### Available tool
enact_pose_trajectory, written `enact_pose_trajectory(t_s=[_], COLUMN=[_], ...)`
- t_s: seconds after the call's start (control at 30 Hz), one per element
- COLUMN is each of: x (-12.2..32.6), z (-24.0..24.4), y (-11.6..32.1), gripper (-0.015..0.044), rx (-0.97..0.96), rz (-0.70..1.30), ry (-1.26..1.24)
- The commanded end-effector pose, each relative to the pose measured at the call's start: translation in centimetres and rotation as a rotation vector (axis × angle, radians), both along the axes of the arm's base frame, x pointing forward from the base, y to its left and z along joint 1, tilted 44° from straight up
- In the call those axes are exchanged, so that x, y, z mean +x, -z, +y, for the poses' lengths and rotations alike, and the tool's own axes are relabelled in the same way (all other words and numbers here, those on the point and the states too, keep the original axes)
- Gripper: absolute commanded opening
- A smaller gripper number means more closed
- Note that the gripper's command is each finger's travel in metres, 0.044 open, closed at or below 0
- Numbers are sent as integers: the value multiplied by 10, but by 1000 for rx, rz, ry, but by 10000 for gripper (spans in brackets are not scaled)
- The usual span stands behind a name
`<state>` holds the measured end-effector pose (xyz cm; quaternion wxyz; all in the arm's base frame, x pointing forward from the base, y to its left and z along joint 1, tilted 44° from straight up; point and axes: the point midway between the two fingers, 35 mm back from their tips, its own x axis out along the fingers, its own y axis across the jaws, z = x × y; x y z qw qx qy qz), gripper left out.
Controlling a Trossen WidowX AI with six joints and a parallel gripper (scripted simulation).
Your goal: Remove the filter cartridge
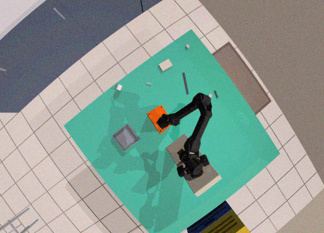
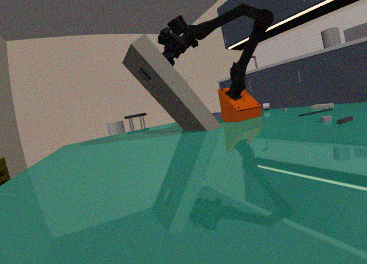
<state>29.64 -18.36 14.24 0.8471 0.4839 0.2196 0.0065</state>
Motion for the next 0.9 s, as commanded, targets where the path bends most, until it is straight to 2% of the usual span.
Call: enact_pose_trajectory(t_s=[0.0,0.87], x=[0,9], z=[-1,2], y=[0,4], gripper=[118,118], rx=[1,1], rz=[4,3], ry=[5,5])
